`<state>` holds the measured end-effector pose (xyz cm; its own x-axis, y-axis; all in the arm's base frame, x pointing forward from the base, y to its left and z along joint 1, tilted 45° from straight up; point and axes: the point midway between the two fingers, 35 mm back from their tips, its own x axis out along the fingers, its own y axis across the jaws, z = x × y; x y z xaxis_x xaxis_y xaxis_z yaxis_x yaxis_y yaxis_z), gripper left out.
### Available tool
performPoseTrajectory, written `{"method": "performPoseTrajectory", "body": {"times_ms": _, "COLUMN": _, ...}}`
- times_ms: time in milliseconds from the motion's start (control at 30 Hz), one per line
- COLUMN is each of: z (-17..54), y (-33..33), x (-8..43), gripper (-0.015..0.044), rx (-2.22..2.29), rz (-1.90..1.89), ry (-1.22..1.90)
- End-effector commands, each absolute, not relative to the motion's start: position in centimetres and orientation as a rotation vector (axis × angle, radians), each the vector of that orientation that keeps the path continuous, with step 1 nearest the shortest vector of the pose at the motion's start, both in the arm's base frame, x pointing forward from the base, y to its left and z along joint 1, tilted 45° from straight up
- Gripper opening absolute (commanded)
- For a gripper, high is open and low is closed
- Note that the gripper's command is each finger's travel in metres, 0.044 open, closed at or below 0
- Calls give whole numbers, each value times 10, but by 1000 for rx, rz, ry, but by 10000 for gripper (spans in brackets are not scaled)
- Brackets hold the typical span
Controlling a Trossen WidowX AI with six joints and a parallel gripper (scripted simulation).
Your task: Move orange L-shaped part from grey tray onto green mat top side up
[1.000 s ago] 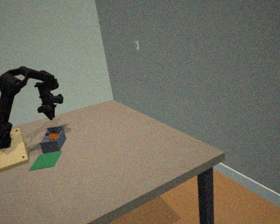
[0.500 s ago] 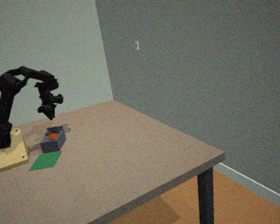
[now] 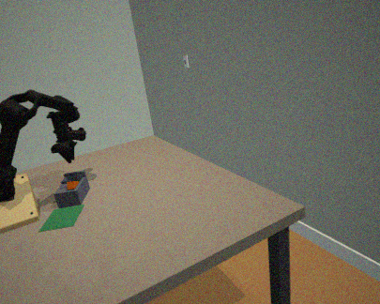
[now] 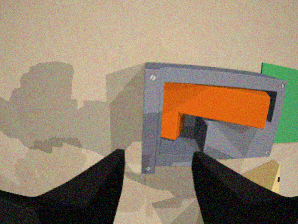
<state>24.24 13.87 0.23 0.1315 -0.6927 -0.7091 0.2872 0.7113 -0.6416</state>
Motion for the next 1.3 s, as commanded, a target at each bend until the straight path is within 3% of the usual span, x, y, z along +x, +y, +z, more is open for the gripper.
{"method": "performPoseTrajectory", "body": {"times_ms": 0, "z": 2, "y": 139, "x": 242, "gripper": 180, "rx": -394, "rz": -738, "ry": 1249}}
{"method": "performPoseTrajectory", "body": {"times_ms": 1267, "z": -16, "y": 123, "x": 247, "gripper": 180, "rx": -391, "rz": -737, "ry": 1249}}
